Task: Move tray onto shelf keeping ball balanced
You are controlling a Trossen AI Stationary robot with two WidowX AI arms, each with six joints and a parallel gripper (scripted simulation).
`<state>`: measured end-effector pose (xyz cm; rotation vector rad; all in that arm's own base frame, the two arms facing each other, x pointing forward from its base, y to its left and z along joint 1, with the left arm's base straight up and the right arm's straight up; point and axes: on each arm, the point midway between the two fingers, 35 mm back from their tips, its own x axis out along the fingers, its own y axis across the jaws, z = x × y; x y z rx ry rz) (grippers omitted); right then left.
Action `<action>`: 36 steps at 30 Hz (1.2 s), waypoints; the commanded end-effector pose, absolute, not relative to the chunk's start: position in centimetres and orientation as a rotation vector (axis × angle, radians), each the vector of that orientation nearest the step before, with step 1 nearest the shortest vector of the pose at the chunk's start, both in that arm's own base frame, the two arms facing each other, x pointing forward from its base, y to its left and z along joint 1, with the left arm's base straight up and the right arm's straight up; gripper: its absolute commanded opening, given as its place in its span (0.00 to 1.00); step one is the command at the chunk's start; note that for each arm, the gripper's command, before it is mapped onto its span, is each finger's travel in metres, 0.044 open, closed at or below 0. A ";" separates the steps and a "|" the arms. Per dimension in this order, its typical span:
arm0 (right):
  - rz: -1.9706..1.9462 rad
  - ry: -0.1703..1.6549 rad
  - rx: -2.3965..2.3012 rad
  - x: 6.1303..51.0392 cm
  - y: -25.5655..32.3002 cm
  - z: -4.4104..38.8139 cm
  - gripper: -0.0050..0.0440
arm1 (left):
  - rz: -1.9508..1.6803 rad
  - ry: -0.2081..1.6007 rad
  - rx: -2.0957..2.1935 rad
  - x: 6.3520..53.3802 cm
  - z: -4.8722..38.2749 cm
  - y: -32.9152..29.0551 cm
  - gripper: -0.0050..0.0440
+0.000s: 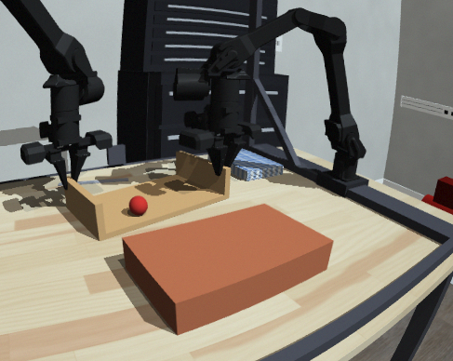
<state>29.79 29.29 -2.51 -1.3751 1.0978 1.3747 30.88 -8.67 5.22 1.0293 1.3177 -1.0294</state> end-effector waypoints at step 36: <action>1.361 1.022 -1.367 30.3 30.3 4.1 0.24 | -1.002 1.257 1.037 31.5 11.2 -9.0 0.24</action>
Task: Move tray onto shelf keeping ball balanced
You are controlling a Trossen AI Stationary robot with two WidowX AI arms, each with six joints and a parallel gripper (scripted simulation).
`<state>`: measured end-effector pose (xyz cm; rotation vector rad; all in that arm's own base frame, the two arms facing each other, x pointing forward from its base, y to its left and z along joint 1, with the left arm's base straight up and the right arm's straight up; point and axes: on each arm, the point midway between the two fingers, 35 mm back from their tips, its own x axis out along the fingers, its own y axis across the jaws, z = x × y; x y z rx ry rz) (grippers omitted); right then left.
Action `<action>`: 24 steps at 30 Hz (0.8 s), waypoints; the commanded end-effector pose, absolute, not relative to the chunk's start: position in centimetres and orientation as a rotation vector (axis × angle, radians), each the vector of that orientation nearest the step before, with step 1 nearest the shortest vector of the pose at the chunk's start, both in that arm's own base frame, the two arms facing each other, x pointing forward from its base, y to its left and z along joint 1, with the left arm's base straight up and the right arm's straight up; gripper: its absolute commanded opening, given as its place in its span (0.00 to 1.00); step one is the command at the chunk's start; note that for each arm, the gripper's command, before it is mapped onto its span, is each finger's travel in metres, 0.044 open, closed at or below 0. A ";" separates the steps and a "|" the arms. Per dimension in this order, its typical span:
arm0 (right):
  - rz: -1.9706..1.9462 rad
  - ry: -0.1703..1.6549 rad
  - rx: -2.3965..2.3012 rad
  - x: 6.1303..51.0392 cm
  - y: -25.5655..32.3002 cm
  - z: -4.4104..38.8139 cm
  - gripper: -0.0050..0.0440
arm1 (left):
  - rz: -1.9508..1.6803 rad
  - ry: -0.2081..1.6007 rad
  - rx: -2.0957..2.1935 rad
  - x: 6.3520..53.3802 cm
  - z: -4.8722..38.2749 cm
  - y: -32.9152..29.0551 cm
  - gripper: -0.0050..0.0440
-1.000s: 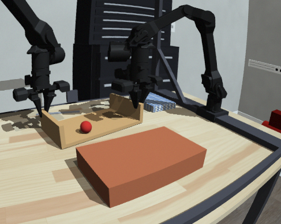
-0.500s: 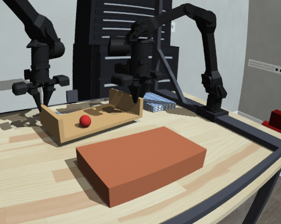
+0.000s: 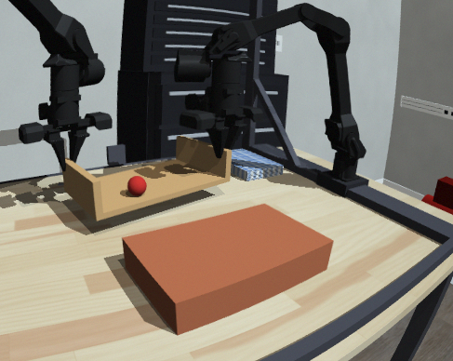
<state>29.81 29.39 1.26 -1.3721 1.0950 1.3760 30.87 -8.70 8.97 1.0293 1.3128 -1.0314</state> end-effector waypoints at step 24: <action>1.358 1.019 -1.367 30.3 30.2 6.8 0.24 | -1.004 1.253 1.043 31.4 13.8 -8.8 0.24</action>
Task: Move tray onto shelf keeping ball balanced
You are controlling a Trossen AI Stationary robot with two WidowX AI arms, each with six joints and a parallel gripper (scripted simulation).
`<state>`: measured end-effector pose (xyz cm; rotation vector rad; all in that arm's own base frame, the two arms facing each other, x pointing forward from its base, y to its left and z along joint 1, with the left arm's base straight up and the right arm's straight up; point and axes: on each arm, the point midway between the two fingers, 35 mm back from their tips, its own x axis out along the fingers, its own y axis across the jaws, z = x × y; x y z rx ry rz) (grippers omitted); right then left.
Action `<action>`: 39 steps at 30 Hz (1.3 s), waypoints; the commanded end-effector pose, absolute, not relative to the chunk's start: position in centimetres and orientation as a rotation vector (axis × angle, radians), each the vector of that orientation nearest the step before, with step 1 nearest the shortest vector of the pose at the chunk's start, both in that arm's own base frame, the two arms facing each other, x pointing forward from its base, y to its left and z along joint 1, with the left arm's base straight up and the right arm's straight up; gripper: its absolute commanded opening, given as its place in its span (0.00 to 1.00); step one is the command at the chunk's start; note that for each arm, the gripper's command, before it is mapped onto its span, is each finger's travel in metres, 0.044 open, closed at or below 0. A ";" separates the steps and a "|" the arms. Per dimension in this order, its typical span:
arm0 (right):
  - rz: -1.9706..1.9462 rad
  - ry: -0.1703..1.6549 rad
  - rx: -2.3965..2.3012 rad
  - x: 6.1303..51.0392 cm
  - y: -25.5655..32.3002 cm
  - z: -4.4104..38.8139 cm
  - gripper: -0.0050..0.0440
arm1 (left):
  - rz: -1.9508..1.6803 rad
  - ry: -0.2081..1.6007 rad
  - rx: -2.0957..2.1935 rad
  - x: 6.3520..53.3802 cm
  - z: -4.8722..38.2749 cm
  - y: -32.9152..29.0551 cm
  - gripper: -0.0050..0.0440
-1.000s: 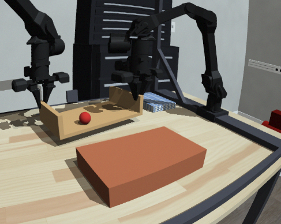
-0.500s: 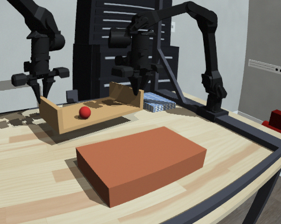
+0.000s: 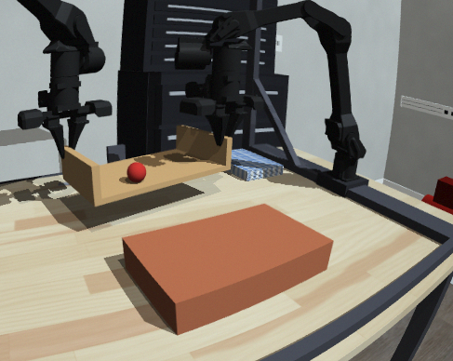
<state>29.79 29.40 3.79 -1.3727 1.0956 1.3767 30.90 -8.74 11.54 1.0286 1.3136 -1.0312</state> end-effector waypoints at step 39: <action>1.356 1.030 -1.373 30.2 29.4 7.1 0.24 | -1.003 1.255 1.040 31.4 14.7 -8.5 0.24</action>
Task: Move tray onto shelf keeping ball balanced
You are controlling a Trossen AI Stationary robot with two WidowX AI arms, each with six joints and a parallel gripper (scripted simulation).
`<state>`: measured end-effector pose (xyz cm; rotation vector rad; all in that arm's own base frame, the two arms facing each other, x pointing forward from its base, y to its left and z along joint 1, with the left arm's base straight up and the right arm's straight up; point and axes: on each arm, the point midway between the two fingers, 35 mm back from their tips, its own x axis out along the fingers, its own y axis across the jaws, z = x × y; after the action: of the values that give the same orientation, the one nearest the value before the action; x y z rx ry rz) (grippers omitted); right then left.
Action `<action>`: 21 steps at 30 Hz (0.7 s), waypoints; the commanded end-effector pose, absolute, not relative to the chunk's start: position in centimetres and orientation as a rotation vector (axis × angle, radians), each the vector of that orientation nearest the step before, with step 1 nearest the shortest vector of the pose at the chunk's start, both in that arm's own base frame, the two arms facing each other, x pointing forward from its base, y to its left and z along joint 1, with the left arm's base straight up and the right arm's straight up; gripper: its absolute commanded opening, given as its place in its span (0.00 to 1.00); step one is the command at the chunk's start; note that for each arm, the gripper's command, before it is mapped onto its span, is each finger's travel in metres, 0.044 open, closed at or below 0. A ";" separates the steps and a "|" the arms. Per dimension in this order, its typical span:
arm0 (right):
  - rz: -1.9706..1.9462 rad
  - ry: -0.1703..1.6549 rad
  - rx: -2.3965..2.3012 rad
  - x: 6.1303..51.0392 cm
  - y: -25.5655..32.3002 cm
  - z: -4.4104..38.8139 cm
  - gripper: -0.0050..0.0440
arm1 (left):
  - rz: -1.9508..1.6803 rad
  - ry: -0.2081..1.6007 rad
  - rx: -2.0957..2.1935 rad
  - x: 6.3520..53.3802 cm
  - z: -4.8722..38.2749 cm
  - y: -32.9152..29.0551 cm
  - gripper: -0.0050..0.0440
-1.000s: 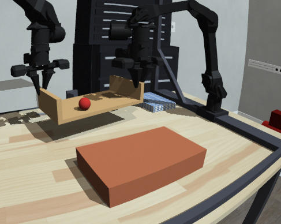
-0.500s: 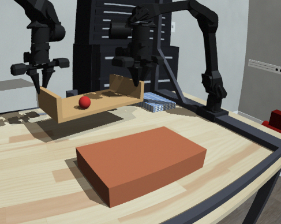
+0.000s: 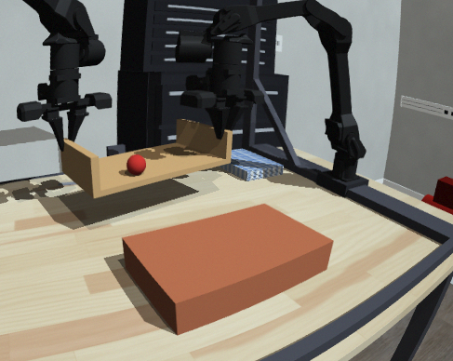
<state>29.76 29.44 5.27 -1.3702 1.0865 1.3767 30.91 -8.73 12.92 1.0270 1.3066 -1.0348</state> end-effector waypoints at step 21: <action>1.368 1.024 -1.354 30.4 27.9 7.3 0.24 | -1.013 1.259 1.030 30.8 14.1 -6.8 0.24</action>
<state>29.88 27.90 5.15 -1.3716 1.0912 1.3766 30.77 -7.27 12.86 1.0246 1.3108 -1.0325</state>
